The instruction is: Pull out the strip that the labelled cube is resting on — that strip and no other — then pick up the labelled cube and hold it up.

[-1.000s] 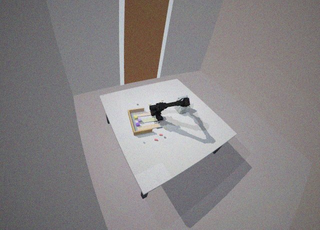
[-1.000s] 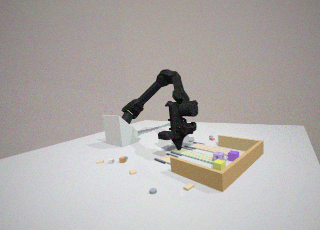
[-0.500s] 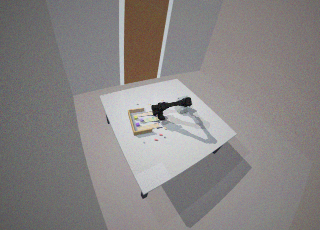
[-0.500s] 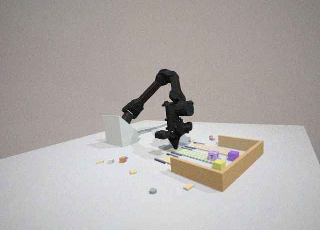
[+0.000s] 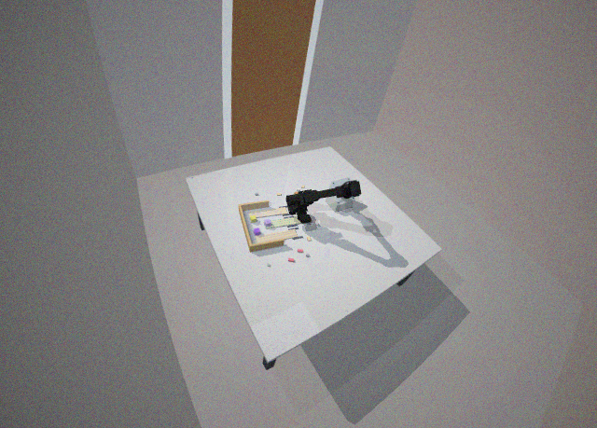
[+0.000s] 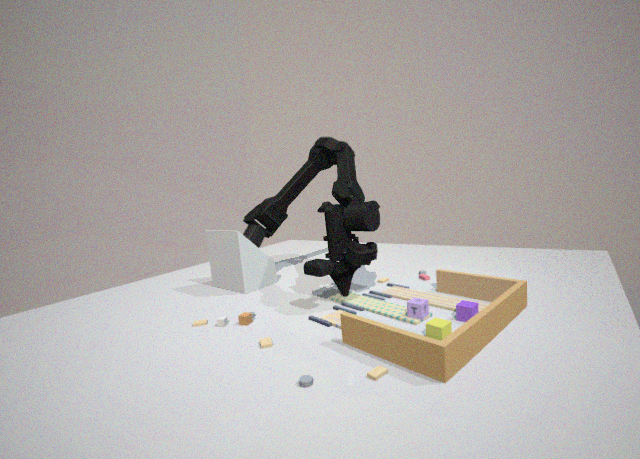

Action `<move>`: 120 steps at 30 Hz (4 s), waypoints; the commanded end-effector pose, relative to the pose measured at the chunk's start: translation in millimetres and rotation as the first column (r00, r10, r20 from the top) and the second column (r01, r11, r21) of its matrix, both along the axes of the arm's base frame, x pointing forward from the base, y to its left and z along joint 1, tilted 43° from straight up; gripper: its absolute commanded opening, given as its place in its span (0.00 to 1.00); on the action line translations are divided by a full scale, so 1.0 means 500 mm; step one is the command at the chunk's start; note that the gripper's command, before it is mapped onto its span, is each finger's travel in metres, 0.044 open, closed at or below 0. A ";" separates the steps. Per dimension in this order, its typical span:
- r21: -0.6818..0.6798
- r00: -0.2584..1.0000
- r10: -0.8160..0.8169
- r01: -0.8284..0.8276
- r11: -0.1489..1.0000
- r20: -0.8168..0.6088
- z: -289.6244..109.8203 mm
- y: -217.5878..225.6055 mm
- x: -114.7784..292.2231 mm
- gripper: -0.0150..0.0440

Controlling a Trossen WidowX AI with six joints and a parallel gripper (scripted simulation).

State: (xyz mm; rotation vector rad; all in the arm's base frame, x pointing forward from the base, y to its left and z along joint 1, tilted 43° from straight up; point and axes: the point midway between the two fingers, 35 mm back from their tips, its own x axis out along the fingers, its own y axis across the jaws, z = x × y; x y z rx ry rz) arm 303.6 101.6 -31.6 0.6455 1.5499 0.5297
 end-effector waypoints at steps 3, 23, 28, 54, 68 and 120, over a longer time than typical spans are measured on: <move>0.003 1.000 0.006 -0.006 1.000 -0.024 -0.003 0.007 -0.035 0.25; 0.003 1.000 0.006 -0.006 1.000 -0.026 0.002 0.008 -0.095 0.25; 0.003 1.000 0.006 -0.006 1.000 -0.026 0.003 0.008 -0.109 0.25; 0.003 1.000 0.006 -0.006 1.000 -0.029 0.009 0.010 -0.184 0.25; 0.003 1.000 0.006 -0.006 1.000 -0.029 0.011 0.011 -0.208 0.25; 0.003 0.994 0.095 -0.096 0.995 0.058 0.072 -0.054 -0.110 0.70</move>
